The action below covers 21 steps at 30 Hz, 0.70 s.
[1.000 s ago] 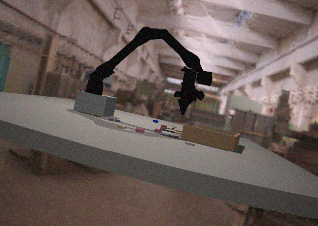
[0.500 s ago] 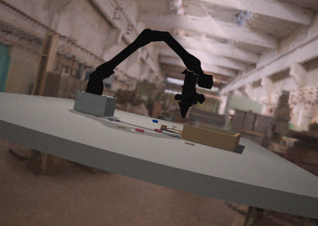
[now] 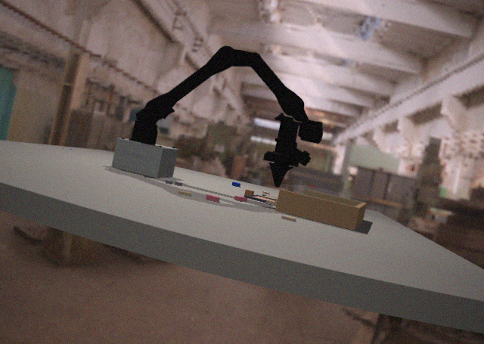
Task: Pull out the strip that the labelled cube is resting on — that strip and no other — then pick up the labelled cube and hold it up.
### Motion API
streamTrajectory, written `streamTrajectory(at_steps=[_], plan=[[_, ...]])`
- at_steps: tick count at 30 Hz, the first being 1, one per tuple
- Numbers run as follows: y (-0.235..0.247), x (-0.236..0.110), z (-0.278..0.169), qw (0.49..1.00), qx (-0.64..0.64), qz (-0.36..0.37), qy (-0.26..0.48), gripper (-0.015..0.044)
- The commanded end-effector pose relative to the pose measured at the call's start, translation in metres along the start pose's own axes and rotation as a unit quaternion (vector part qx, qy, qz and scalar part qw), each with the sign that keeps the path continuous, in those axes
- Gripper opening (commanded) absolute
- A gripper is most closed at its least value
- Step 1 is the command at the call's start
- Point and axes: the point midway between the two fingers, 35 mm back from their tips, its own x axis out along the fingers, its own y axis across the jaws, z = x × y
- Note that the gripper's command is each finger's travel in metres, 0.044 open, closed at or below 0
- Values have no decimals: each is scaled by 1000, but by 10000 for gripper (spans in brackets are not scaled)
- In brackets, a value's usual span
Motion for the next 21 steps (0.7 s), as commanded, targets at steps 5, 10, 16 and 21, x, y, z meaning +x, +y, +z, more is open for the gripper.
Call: streamTrajectory(at_steps=[5,10,16,21], plan=[[-2,18,-3,1000,-1,-2,7,0],[-3,26,-4,1000,-1,-2,7,0],[-4,34,-5,1000,-1,-2,7,0],[-4,35,-5,1000,-1,-2,7,0]])
